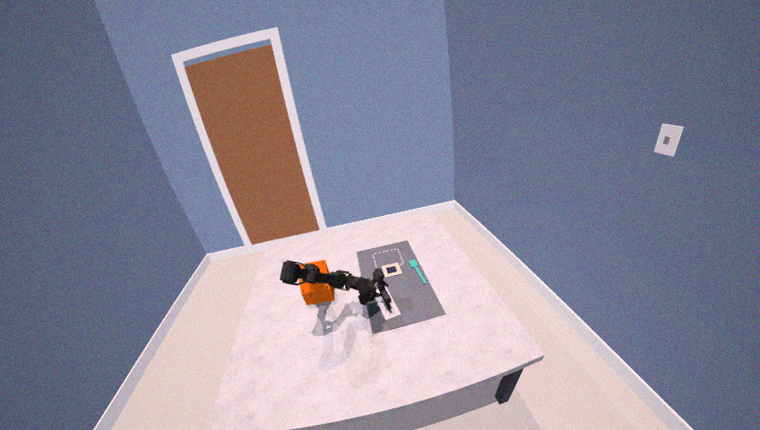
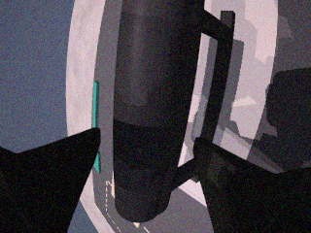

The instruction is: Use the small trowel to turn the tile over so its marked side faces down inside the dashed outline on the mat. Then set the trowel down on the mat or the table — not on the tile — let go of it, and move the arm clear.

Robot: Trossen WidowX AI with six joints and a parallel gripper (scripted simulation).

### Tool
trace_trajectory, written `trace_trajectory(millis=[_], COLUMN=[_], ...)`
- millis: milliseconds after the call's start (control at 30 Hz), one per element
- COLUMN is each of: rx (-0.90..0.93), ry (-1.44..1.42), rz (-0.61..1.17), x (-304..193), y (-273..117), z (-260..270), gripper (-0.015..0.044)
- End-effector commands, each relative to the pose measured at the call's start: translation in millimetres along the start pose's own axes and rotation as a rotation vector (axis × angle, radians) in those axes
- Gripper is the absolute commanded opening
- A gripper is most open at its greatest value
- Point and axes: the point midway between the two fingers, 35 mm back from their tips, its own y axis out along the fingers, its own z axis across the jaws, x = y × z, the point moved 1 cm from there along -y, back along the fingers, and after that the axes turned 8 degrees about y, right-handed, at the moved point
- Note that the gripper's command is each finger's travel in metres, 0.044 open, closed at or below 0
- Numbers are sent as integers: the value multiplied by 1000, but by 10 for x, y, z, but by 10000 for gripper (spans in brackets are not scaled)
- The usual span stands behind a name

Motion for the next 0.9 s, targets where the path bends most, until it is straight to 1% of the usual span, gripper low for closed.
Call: trace_trajectory(millis=[0,300,467,867], rx=[6,6,6,6], ry=[-2,-2,-2,-2], rz=[-4,-4,-4,-4], x=[17,3,3,3], y=[59,180,180,180], z=[14,0,0,0], gripper=[300,300,169,89])
